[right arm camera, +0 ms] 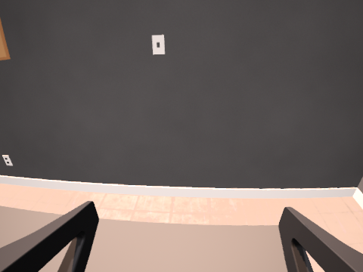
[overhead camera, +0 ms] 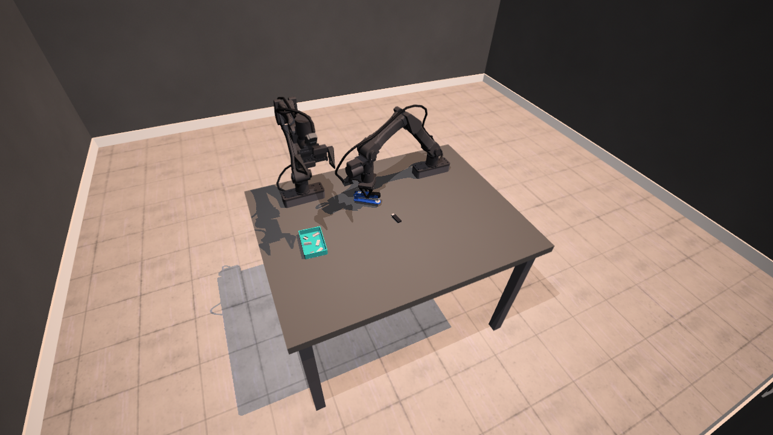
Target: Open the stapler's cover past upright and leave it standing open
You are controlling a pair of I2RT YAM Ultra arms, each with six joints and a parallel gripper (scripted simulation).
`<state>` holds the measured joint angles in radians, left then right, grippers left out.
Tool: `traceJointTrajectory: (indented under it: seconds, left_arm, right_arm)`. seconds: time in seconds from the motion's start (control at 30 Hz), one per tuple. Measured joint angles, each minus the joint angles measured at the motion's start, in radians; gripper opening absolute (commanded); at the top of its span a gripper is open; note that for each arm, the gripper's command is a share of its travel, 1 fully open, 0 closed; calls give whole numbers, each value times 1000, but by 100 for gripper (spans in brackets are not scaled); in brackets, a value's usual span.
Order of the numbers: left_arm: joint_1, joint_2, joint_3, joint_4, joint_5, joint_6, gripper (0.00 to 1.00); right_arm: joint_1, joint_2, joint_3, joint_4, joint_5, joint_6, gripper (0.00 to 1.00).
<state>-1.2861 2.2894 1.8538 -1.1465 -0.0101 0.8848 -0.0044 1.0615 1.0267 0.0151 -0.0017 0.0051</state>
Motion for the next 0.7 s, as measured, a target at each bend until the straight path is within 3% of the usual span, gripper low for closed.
traceJointTrajectory:
  seconds: [0.7]
  left_arm:
    - [0,6,17,-18,8,-793,17]
  right_arm:
    - [0,0,0,0,0,0,100]
